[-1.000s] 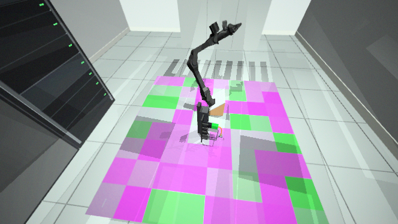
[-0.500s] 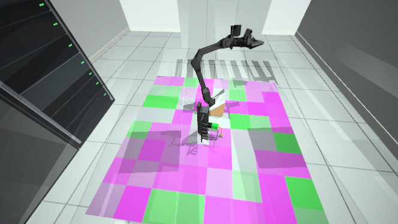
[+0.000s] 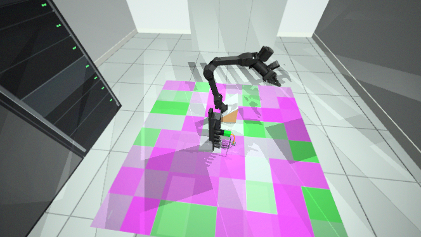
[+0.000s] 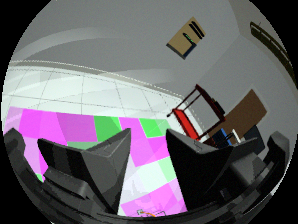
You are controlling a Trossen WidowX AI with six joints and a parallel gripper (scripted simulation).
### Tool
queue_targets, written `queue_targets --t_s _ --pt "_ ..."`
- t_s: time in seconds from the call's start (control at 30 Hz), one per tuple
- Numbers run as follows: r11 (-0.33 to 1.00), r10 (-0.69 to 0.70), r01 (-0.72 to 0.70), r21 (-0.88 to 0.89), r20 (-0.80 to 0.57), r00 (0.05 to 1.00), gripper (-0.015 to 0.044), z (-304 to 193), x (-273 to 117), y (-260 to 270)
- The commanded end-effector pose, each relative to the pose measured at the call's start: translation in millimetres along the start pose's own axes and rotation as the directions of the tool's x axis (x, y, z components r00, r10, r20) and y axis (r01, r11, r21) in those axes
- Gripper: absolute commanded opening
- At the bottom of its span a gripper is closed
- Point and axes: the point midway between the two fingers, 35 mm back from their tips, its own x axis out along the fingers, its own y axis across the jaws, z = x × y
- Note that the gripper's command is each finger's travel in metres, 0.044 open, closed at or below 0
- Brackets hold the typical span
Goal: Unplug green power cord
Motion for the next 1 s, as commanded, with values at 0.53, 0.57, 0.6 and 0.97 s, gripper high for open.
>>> queue_targets --t_s 0.53,0.57,0.6,0.97 --pt "0.915 0.363 -0.364 0.173 -0.744 0.561 0.0160 -305 69 -74" --pt "0.900 0.393 -0.387 0.202 -0.760 0.518 0.0160 -320 65 -74" --pt "0.882 0.424 -0.410 0.232 -0.772 0.474 0.0160 -335 61 -73" --pt "0.831 0.497 -0.462 0.312 -0.788 0.363 0.0160 -369 50 -72"
